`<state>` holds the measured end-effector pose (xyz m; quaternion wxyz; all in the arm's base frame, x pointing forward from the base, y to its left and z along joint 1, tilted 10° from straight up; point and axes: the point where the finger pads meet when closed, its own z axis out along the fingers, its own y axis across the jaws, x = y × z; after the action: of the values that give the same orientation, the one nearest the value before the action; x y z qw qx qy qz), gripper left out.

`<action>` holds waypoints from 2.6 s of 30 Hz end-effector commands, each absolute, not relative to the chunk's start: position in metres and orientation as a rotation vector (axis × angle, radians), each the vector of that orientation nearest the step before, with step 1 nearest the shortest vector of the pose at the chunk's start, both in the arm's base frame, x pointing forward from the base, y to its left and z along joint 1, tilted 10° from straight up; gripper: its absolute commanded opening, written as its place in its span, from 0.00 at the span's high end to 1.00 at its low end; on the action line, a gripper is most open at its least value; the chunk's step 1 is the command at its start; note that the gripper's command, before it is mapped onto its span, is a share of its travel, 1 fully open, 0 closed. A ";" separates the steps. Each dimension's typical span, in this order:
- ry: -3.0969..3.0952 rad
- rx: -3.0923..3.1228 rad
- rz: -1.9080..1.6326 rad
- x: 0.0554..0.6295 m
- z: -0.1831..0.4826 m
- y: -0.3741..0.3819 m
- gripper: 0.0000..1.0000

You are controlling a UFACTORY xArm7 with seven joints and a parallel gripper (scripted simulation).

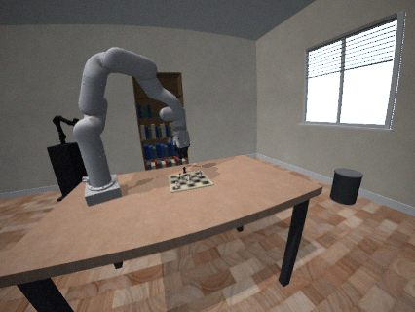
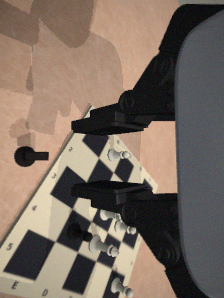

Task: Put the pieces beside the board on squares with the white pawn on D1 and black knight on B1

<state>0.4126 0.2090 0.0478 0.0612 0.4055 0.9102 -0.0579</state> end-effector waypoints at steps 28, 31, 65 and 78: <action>2.751 1.225 -0.170 0.416 0.020 0.206 0.63; 2.751 1.225 -0.170 0.416 0.015 0.206 0.63; 2.751 1.225 -0.170 0.417 -0.002 0.203 0.63; 2.751 1.225 -0.170 0.417 -0.002 0.203 0.63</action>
<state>0.4158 0.2022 -0.0040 0.0615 0.4057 0.9101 -0.0580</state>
